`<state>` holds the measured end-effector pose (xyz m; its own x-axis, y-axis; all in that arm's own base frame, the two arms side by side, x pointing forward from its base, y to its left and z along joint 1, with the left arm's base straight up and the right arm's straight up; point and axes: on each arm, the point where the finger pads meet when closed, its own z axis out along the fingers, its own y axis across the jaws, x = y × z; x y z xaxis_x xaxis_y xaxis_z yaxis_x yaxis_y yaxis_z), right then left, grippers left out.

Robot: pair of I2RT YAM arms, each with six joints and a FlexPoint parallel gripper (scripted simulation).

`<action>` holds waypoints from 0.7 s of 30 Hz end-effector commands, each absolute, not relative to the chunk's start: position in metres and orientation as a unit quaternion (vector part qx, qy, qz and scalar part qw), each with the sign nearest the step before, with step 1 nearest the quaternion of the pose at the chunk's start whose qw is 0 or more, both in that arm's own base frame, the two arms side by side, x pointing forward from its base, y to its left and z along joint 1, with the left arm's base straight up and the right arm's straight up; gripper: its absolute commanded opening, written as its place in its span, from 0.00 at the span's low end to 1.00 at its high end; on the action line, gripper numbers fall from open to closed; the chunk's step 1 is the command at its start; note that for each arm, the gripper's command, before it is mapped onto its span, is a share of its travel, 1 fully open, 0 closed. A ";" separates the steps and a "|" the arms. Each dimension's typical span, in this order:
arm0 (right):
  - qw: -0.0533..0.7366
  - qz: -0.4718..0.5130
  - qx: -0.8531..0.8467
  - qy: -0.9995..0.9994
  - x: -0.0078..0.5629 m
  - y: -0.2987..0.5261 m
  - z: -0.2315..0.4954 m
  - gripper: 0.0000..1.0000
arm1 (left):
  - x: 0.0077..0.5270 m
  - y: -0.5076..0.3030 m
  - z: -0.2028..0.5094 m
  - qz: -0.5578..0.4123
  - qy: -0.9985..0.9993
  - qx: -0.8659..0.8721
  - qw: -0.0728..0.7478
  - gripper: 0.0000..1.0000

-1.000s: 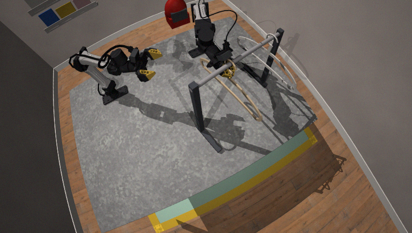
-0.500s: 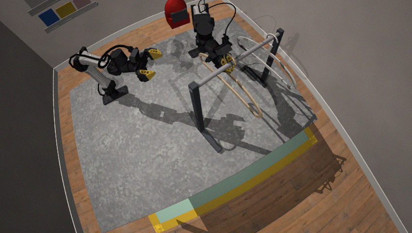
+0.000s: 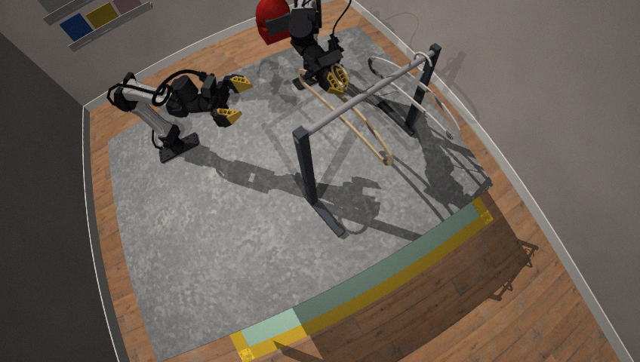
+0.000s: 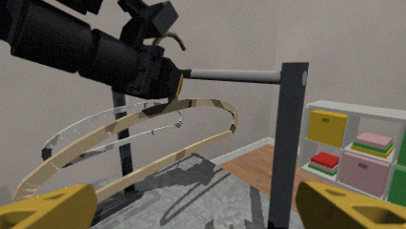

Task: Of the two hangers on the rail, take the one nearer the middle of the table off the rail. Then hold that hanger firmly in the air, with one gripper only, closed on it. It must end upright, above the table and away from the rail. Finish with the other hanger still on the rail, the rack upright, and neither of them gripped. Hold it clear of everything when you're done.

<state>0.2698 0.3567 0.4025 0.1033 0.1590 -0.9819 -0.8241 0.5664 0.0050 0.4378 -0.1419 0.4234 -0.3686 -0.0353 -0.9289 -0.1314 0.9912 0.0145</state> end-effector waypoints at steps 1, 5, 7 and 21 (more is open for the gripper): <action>0.710 0.373 -0.281 0.527 0.263 0.351 0.442 1.00 | 0.407 -0.139 0.440 0.040 0.814 -0.066 0.576 0.00; 0.694 0.391 -0.293 0.529 0.258 0.356 0.438 1.00 | 0.381 -0.143 0.440 0.041 0.816 -0.065 0.574 0.00; 0.689 0.397 -0.299 0.528 0.255 0.358 0.437 1.00 | 0.375 -0.144 0.441 0.041 0.816 -0.065 0.574 0.00; 0.640 0.452 -0.357 0.510 0.229 0.373 0.428 1.00 | 0.336 -0.149 0.444 0.042 0.815 -0.066 0.574 0.00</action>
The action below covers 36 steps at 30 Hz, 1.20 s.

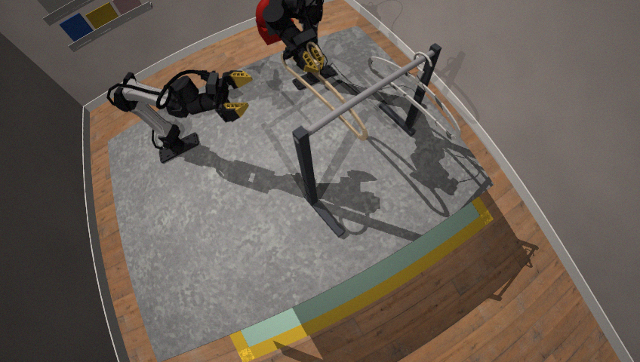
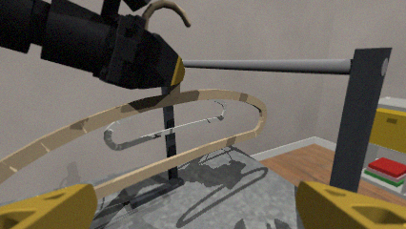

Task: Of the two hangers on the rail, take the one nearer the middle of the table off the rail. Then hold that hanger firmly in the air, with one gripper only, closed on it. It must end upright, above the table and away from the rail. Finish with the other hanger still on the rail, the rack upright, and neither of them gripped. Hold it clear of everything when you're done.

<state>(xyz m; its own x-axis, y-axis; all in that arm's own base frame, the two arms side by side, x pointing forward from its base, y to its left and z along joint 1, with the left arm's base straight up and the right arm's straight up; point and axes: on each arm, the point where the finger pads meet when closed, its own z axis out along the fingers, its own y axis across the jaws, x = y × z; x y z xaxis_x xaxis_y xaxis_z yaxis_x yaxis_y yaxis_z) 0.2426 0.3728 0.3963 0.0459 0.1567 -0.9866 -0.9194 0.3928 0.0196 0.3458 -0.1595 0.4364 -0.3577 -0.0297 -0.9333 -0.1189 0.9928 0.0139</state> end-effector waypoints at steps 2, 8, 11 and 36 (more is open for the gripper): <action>0.641 0.457 -0.359 0.501 0.224 0.371 0.434 1.00 | 0.335 -0.149 0.444 0.042 0.815 -0.066 0.574 0.00; 0.637 0.462 -0.364 0.499 0.221 0.371 0.434 1.00 | 0.336 -0.151 0.445 0.039 0.814 -0.068 0.576 0.00; 0.636 0.463 -0.366 0.498 0.220 0.372 0.434 1.00 | 0.336 -0.151 0.445 0.039 0.814 -0.068 0.576 0.00; 0.637 0.461 -0.365 0.498 0.221 0.372 0.434 1.00 | 0.340 -0.153 0.444 0.040 0.815 -0.064 0.574 0.00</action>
<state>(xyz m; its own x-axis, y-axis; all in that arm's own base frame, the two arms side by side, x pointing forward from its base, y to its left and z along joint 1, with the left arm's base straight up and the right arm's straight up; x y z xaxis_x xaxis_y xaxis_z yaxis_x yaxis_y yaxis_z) 0.2294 0.3783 0.3955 0.0313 0.1560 -0.9873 -0.9484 0.3165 0.0199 0.3430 -0.1539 0.4365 -0.3545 -0.0416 -0.9341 -0.1487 0.9888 0.0124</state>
